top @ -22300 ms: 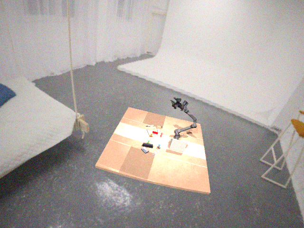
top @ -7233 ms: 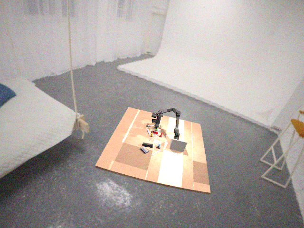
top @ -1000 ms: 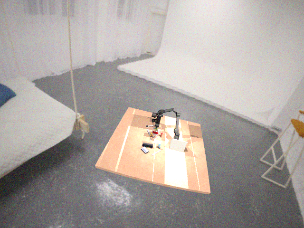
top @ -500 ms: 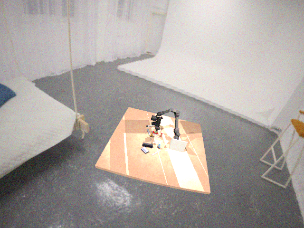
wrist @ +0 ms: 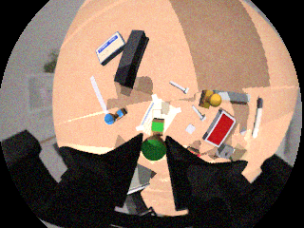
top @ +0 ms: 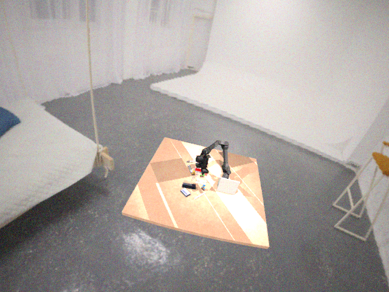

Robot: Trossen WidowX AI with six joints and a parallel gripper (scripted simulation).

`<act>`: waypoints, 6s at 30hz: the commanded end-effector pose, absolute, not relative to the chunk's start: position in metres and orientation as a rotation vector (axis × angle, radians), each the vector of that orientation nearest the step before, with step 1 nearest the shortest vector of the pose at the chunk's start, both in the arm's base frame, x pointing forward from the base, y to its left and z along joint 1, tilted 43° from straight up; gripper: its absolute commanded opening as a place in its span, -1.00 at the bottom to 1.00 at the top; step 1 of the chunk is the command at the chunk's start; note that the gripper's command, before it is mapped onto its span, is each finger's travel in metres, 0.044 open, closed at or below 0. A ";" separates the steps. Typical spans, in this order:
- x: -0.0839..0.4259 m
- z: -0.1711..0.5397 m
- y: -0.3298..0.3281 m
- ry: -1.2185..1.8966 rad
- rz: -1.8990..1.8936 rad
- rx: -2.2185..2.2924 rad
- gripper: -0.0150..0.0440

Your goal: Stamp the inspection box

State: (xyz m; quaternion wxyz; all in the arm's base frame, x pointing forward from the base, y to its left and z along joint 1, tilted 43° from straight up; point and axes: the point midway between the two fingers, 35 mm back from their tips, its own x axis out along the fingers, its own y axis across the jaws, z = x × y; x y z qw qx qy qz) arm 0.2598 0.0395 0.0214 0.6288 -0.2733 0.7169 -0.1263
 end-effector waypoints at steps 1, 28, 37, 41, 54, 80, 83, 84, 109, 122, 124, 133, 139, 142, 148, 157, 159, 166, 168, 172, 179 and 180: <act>0.255 0.015 0.045 1.649 -0.283 -0.635 -0.49; 0.255 0.002 0.034 1.647 -0.282 -0.634 -0.49; 0.255 -0.002 0.030 1.647 -0.282 -0.634 -0.49; 0.255 -0.004 0.029 1.646 -0.282 -0.634 -0.49; 0.255 -0.011 0.023 1.646 -0.282 -0.634 -0.49; 0.253 -0.023 0.011 1.644 -0.283 -0.634 -0.49; 0.253 -0.025 0.009 1.644 -0.283 -0.634 -0.49; 0.253 -0.025 0.009 1.644 -0.283 -0.634 -0.49; 0.250 -0.034 0.000 1.643 -0.285 -0.635 -0.49; 0.250 -0.036 -0.002 1.643 -0.285 -0.635 -0.49; 0.250 -0.036 -0.002 1.643 -0.285 -0.635 -0.49; 0.250 -0.037 -0.002 1.643 -0.285 -0.635 -0.49; 0.250 -0.037 -0.003 1.643 -0.285 -0.635 -0.49; 0.250 -0.037 -0.003 1.643 -0.285 -0.635 -0.49; 0.250 -0.037 -0.003 1.643 -0.285 -0.635 -0.49; 0.250 -0.037 -0.003 1.643 -0.285 -0.635 -0.49; 0.250 -0.037 -0.003 1.643 -0.285 -0.635 -0.49; 0.250 -0.037 -0.003 1.643 -0.285 -0.635 -0.49; 0.250 -0.037 -0.003 1.643 -0.285 -0.635 -0.49; 0.250 -0.037 -0.003 1.643 -0.285 -0.635 -0.49; 0.250 -0.037 -0.003 1.643 -0.285 -0.635 -0.49; 0.250 -0.037 -0.003 1.643 -0.285 -0.635 -0.49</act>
